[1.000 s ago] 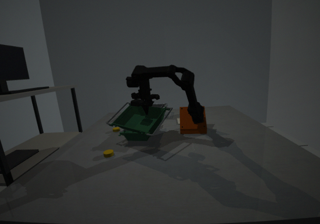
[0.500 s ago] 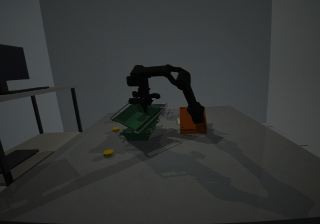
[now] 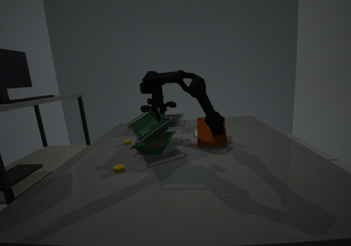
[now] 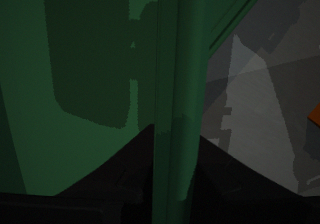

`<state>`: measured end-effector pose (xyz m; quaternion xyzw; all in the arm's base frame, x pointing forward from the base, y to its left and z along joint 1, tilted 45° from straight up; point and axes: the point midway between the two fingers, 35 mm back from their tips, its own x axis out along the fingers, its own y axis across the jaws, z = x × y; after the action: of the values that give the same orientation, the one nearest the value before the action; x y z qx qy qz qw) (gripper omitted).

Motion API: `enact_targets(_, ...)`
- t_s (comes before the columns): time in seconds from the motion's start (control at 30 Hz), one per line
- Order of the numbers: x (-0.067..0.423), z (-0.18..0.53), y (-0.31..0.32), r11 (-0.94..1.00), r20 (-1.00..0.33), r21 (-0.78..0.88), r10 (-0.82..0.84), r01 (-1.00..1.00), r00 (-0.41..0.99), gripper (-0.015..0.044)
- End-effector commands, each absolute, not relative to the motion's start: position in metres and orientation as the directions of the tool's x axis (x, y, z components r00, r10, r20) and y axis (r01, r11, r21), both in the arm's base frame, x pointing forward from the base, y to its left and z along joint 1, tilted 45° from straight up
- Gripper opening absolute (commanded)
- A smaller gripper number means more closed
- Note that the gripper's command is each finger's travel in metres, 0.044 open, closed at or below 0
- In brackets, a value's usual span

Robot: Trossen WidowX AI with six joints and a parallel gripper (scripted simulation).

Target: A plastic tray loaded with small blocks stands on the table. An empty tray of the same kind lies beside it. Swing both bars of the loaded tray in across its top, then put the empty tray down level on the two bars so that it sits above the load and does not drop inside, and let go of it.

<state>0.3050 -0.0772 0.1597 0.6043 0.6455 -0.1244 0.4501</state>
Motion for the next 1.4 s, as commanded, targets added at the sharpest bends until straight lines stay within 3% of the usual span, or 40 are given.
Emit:
enact_targets(0.0, 0.308, 0.161, -0.090, 0.179, -0.737, 0.360, 0.656, 0.916, 0.162, 0.0000)
enact_targets(0.57, 0.310, 0.140, -0.117, -0.034, -0.730, 0.187, 0.663, 0.982, 0.162, 0.0000)
enact_targets(1.37, 0.310, 0.140, -0.117, -0.034, -0.730, 0.187, 0.663, 0.982, 0.162, 0.0000)
